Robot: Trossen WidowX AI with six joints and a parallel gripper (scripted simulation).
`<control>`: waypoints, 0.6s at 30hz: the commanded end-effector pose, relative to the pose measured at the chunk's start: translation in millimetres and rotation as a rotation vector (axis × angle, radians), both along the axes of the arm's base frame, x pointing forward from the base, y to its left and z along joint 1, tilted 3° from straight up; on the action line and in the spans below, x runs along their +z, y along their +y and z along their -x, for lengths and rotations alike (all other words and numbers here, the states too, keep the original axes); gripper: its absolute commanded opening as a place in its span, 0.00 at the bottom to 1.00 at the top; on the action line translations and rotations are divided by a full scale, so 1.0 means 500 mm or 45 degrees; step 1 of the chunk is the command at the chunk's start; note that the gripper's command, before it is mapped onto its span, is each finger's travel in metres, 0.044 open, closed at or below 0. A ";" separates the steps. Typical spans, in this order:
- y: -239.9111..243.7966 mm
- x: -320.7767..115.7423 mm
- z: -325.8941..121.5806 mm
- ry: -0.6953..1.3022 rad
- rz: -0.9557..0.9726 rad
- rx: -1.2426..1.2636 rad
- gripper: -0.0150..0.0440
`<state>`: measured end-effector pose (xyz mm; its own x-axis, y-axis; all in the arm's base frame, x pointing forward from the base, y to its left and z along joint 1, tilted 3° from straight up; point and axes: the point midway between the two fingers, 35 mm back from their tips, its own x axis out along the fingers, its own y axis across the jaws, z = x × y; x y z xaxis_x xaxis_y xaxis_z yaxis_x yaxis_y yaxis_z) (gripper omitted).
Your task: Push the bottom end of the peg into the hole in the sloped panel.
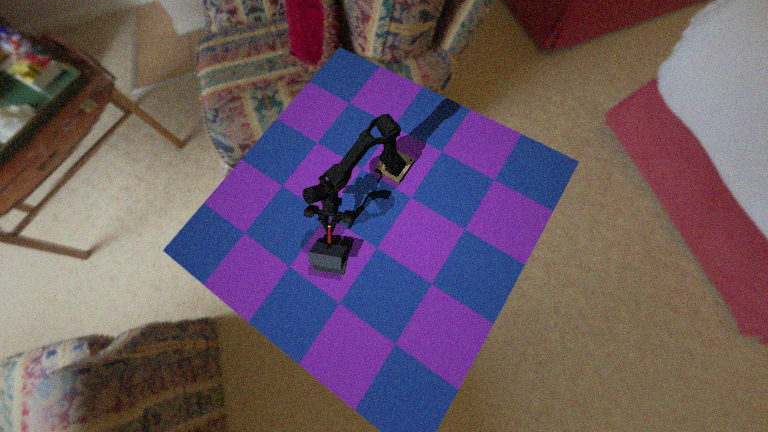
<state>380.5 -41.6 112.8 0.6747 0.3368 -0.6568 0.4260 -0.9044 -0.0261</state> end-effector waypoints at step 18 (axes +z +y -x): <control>0.008 -0.017 -0.015 0.001 -0.002 0.001 0.25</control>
